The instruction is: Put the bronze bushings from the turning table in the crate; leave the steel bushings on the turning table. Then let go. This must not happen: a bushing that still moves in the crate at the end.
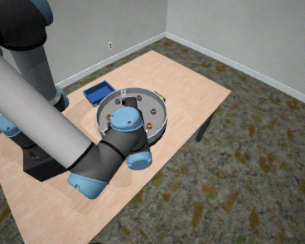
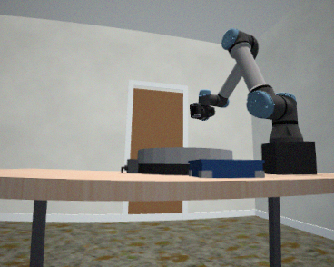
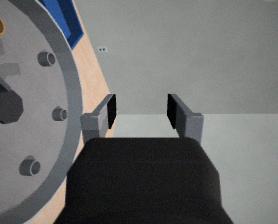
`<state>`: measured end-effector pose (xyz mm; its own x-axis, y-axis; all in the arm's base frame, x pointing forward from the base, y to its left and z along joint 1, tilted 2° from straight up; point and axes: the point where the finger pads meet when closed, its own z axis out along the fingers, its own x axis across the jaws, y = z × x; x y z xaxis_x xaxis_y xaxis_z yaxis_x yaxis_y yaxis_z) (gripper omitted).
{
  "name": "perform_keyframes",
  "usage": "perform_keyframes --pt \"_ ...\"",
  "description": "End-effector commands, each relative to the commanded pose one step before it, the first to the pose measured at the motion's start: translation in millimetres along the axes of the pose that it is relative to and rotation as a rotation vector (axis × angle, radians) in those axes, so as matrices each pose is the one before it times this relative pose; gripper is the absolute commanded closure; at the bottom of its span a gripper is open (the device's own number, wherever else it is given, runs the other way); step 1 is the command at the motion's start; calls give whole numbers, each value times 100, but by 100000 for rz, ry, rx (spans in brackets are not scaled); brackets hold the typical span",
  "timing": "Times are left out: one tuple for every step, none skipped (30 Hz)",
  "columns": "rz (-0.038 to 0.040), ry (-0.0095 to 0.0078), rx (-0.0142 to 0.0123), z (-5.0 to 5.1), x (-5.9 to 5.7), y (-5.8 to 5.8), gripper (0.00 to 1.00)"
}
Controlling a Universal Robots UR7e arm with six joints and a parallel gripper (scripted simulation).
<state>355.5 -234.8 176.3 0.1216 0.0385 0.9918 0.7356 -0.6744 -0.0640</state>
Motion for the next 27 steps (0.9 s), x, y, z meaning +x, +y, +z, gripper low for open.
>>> perform_keyframes --pt "-76 -43 -20 -10 33 7 0" --pt "0 0 0 0 0 0 0" --pt "0 0 0 0 0 0 0" --pt "0 0 0 0 0 0 0" --pt "0 0 0 0 0 0 0" --pt "0 0 0 0 0 0 0" --pt "0 0 0 0 0 0 0" --pt "0 0 0 0 0 0 0" --pt "0 0 0 0 0 0 0" --pt "0 0 0 0 0 0 0" --pt "0 0 0 0 0 0 0" --pt "0 0 0 0 0 0 0" --pt "0 0 0 0 0 0 0" --pt "0 0 0 0 0 0 0" --pt "0 0 0 0 0 0 0" --pt "0 0 0 0 0 0 0" --pt "0 0 0 0 0 0 0" --pt "0 0 0 936 425 -330 0" --pt "0 0 0 936 425 -330 0" --pt "0 0 0 936 425 -330 0" --pt "0 0 0 936 425 -330 0" --pt "0 0 0 936 425 -330 0" --pt "0 0 0 0 0 0 0" --pt "0 0 0 0 0 0 0" --pt "0 0 0 0 0 0 0" --pt "0 0 0 0 0 0 0" --pt "0 0 0 0 0 0 0"
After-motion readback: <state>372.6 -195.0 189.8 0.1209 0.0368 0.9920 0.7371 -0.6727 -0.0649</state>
